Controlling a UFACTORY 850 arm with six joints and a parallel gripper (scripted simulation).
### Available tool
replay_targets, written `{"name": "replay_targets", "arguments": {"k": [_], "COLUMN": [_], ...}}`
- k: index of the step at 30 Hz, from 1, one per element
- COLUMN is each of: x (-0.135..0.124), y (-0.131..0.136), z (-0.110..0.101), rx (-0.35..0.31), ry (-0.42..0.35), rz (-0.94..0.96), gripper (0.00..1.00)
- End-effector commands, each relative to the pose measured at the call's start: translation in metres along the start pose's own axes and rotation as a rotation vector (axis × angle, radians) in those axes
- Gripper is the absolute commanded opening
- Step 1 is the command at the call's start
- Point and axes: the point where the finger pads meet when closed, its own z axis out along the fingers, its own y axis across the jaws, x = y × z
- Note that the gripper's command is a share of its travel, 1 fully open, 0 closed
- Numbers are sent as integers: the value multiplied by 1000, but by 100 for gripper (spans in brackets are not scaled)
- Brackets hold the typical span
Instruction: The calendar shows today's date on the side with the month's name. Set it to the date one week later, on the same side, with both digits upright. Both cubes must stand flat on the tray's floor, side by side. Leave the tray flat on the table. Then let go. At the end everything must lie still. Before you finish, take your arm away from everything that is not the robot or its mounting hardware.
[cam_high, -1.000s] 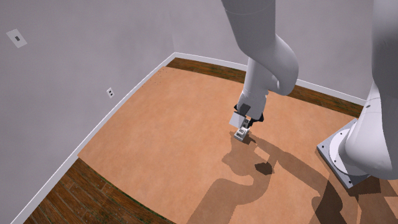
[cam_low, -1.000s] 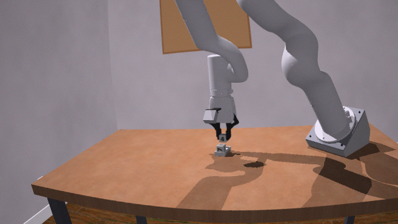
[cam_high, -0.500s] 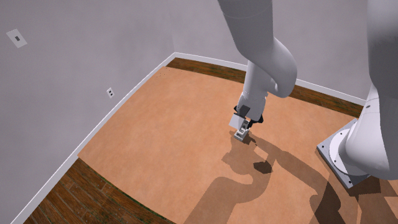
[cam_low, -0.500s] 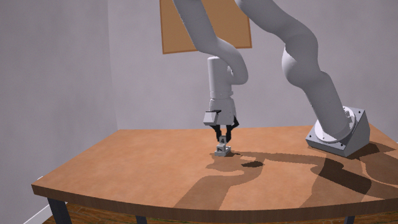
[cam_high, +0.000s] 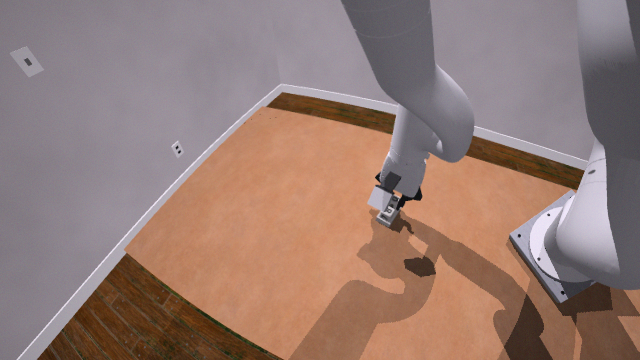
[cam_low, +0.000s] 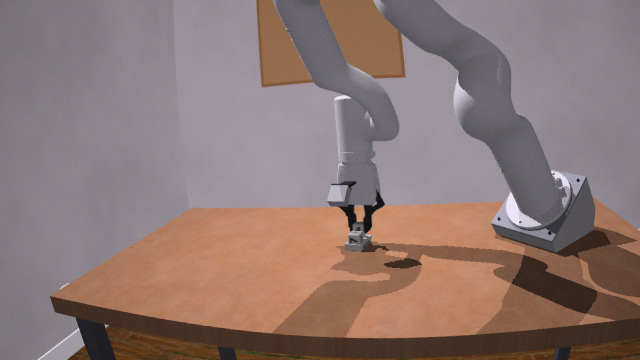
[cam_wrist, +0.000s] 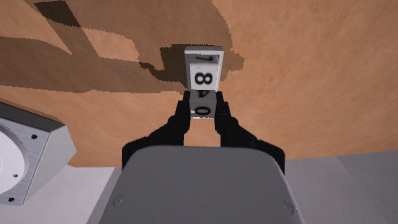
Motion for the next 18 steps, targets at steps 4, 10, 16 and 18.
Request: {"name": "replay_targets", "arguments": {"k": [4, 10, 16, 18], "x": [0, 0, 0, 0], "y": [1, 1, 1, 1], "z": [3, 4, 4, 4], "rx": [-1, -1, -1, -1], "ry": [0, 0, 0, 0], "rz": [0, 0, 0, 0], "gripper": [27, 27, 27, 27]}}
